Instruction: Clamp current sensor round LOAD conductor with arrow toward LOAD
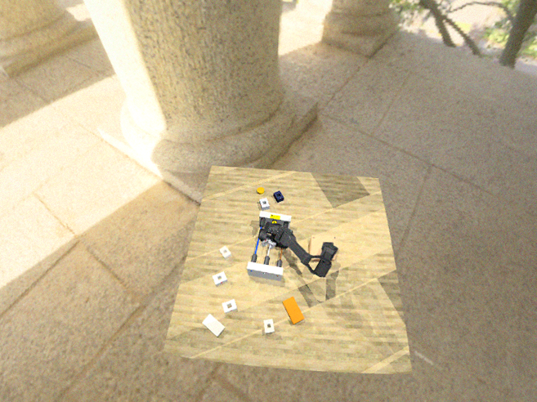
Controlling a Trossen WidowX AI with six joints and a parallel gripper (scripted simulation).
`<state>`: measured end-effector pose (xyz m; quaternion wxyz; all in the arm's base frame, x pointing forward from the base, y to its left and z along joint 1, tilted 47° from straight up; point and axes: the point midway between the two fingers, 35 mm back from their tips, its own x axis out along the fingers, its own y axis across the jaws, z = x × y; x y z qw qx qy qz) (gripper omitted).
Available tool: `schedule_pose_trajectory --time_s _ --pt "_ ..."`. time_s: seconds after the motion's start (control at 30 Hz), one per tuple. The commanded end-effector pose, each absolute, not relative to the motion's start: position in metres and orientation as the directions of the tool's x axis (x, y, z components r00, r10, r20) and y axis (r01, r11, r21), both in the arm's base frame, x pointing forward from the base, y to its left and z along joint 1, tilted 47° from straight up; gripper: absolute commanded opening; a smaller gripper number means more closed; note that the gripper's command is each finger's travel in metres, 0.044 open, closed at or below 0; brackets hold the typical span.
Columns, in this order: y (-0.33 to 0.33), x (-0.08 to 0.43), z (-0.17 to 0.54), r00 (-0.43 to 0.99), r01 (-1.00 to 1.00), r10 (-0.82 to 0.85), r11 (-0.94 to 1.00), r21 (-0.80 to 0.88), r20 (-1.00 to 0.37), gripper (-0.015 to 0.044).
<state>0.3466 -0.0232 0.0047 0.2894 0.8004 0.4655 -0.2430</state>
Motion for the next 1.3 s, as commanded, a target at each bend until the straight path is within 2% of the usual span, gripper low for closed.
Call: schedule_pose_trajectory --time_s 0.0,0.3,1.27 --pt "-0.018 0.346 -0.004 0.474 0.871 0.587 -0.424 0.25 -0.657 0.044" --pt "-0.021 0.358 -0.005 0.587 0.799 0.529 -0.5 0.334 -0.613 0.044" --pt "-0.032 0.364 0.003 0.594 0.794 0.525 -0.504 0.339 -0.61 0.044"
